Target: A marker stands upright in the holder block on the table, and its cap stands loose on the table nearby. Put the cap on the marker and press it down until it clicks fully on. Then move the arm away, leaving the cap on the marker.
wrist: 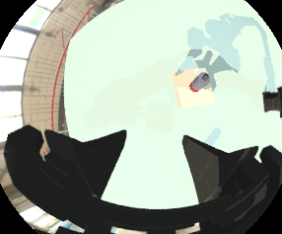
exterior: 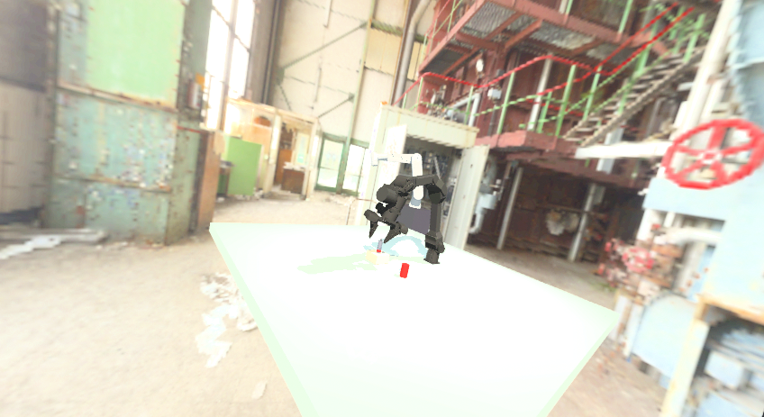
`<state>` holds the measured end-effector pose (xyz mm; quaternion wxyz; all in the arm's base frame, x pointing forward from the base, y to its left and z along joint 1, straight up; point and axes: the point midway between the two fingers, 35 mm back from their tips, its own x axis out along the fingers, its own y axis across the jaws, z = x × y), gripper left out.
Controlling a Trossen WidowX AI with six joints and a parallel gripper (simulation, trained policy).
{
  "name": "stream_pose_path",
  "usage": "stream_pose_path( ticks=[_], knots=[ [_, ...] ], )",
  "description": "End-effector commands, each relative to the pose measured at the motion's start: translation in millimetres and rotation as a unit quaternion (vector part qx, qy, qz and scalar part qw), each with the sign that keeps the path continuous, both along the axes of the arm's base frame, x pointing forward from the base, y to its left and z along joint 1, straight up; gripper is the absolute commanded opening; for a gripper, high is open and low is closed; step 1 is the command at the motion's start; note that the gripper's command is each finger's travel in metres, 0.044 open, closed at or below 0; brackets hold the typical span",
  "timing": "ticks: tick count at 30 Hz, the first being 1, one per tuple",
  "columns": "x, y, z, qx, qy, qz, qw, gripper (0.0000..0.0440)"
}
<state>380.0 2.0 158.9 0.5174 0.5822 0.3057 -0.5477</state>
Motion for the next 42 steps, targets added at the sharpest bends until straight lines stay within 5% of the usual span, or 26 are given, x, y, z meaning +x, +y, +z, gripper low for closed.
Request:
stream_pose_path(
  ticks=[1,42],
  knots=[
    [-1.4,10.4,-3.2,0.014,0.009,0.002,1.000,0.0332],
    [-63.4,94.6,-53.2,0.101,0.177,0.051,0.978,0.0316]
  ],
)
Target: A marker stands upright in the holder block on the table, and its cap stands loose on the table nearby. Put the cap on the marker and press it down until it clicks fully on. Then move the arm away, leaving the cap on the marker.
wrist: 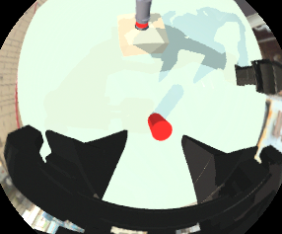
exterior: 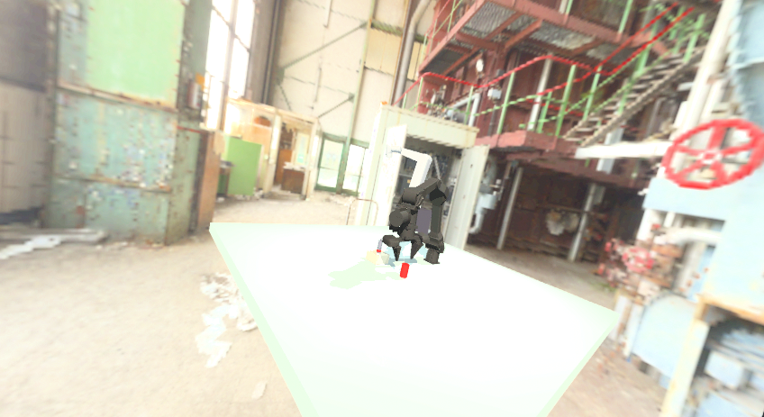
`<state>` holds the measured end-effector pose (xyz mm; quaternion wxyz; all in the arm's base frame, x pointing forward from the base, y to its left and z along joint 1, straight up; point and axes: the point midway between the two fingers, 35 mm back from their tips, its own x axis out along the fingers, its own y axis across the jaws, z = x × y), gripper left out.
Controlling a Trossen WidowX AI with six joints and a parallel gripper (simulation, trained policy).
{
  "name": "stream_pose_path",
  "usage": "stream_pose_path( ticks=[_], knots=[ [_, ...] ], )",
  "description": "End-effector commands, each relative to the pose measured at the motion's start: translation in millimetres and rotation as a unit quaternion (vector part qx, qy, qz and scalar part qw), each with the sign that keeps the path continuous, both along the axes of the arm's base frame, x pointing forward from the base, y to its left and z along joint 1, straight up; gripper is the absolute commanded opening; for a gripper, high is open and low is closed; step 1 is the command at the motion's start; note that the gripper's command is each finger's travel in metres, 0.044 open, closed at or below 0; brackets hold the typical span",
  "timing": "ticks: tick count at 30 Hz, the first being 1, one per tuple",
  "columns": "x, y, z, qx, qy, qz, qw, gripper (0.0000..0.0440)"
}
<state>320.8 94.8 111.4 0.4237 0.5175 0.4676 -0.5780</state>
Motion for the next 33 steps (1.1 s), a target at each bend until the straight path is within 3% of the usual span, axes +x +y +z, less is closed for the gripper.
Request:
stream_pose_path(
  ticks=[1,21,24,29,33],
  knots=[
    [-5.4,2.4,-7.4,0.001,0.014,0.007,1.000,0.0315],
    [-17.4,5.6,-50.1,-0.005,0.040,0.052,0.998,0.0263],
    [-17.8,5.3,-52.1,-0.008,0.038,0.058,0.998,0.0226],
    [-16.6,4.5,-43.7,-0.010,0.026,0.064,0.998,0.0097],
    [-9.6,0.7,-31.3,-0.010,0.007,0.063,0.998,0.0103]
  ],
)
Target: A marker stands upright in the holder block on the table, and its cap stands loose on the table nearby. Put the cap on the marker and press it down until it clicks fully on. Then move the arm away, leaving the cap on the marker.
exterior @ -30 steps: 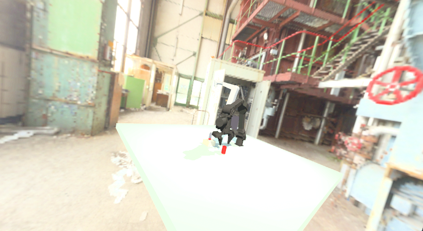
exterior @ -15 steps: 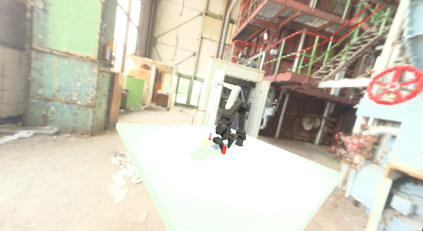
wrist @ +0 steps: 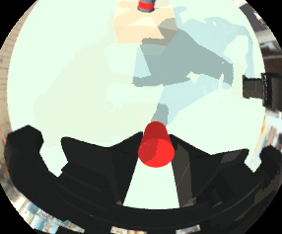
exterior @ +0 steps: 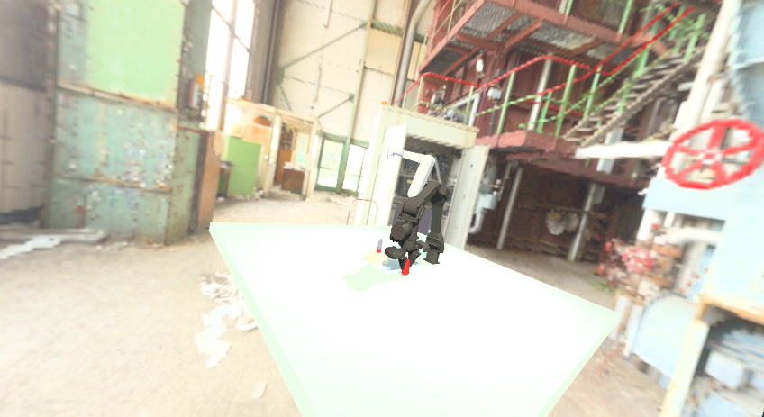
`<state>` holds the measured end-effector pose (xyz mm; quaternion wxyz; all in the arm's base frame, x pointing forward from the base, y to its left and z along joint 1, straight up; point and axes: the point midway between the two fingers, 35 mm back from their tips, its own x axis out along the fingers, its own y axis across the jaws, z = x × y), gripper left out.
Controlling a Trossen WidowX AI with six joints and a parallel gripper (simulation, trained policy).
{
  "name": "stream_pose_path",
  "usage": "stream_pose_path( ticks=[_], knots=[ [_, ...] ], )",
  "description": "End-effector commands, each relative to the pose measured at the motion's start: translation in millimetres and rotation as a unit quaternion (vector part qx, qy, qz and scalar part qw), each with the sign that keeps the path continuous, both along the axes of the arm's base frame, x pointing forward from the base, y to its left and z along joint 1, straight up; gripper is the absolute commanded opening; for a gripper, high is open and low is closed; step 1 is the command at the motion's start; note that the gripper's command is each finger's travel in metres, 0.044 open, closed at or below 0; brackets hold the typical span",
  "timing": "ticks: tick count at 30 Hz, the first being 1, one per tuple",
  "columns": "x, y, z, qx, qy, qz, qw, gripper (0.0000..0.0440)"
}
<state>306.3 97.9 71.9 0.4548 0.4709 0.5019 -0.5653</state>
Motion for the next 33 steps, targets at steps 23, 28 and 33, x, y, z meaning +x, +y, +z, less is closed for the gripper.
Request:
stream_pose_path(
  ticks=[23,28,33],
  knots=[
    [26.3,-63.2,79.1,0.013,-0.065,-0.051,0.996,0.0090],
    [23.5,-79.2,87.3,0.012,-0.063,-0.066,0.996,0.0082],
    [19.8,-97.2,93.6,0.010,-0.061,-0.083,0.995,0.0073]
  ],
)
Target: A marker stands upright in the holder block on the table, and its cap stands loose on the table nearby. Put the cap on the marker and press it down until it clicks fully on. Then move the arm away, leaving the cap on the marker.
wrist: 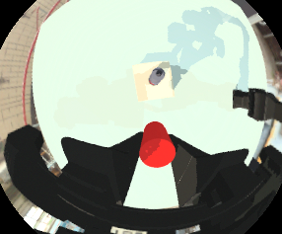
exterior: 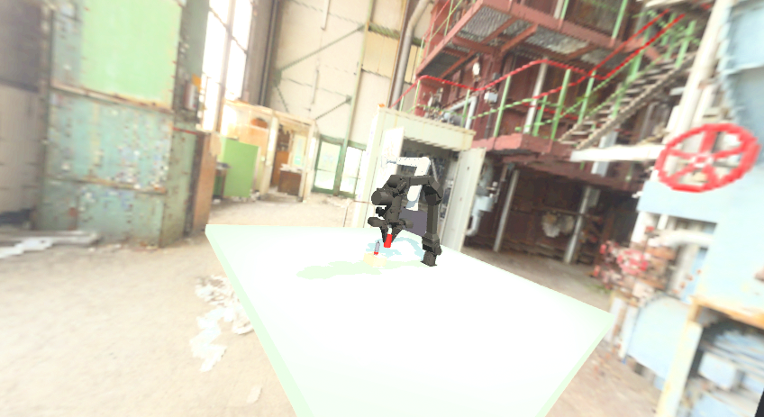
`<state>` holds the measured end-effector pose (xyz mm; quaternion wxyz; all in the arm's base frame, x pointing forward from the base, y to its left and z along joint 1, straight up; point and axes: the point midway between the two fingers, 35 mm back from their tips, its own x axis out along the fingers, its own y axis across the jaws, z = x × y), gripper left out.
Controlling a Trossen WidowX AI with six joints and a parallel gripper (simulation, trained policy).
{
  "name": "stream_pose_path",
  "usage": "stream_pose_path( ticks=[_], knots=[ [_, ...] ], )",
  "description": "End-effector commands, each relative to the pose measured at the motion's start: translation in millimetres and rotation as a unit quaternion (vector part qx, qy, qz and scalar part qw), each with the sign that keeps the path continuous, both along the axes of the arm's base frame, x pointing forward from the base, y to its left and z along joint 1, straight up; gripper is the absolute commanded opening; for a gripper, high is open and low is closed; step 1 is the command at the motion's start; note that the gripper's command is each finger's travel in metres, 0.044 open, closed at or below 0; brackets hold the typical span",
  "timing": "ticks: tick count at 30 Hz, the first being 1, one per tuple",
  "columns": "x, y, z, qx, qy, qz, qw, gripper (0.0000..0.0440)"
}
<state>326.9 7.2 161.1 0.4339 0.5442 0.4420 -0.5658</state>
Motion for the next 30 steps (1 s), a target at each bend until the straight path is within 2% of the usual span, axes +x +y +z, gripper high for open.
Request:
stream_pose_path(
  ticks=[1,16,30],
  knots=[
    [-1.6,-10.4,5.5,0.001,-0.002,-0.009,1.000,0.0070],
    [-15.3,-65.7,15.9,0.001,0.005,-0.065,0.998,0.0038],
    [-17.8,-73.4,-5.1,0.012,0.024,-0.078,0.997,0.0015]
  ],
)
